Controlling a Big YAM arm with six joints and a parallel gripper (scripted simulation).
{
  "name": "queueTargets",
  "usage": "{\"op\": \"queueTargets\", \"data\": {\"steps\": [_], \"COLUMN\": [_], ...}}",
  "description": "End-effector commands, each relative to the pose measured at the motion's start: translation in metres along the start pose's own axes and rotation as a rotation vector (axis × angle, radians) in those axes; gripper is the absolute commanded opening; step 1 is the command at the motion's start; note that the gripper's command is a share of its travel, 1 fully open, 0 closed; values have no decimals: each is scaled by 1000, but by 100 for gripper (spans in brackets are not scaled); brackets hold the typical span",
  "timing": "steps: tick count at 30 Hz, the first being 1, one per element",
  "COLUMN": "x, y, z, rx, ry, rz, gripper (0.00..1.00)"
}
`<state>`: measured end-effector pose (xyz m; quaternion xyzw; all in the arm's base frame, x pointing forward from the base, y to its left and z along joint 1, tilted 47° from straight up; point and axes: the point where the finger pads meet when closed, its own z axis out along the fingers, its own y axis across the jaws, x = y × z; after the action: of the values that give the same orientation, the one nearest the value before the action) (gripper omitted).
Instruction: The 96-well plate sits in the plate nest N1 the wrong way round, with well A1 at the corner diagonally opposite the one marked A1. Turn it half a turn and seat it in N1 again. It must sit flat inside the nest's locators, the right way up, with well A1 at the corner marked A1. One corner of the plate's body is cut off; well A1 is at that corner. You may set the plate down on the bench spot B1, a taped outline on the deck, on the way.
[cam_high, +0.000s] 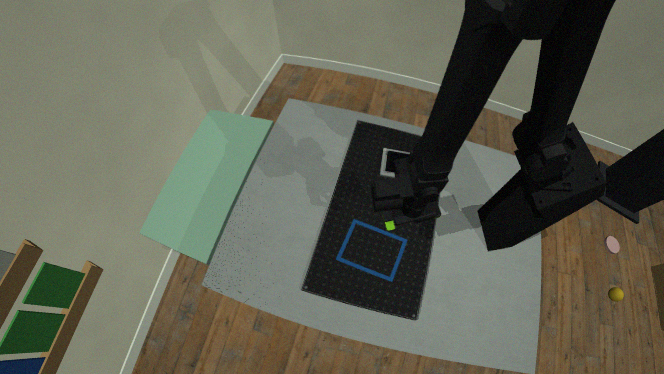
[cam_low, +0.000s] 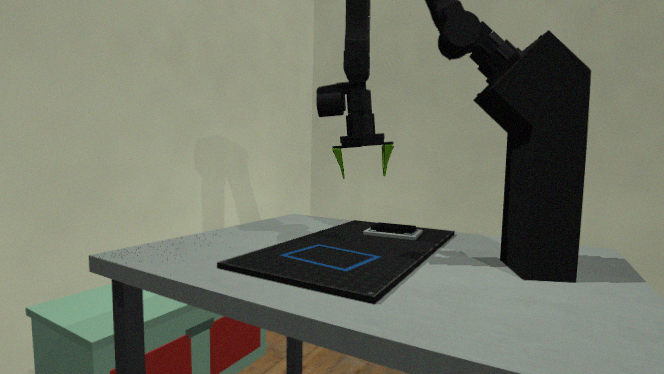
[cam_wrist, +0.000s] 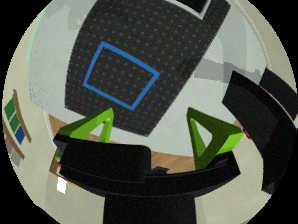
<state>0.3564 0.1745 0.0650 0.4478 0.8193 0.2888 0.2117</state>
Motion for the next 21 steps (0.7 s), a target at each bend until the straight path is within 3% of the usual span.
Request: {"op": "queueTargets", "data": {"steps": [1,21], "x": [-16,-96], "y": [2,-7], "z": [11,55], "rx": [3,1], "ry": [-11,3], "rz": [-144,-480], "gripper": [100,100]}}
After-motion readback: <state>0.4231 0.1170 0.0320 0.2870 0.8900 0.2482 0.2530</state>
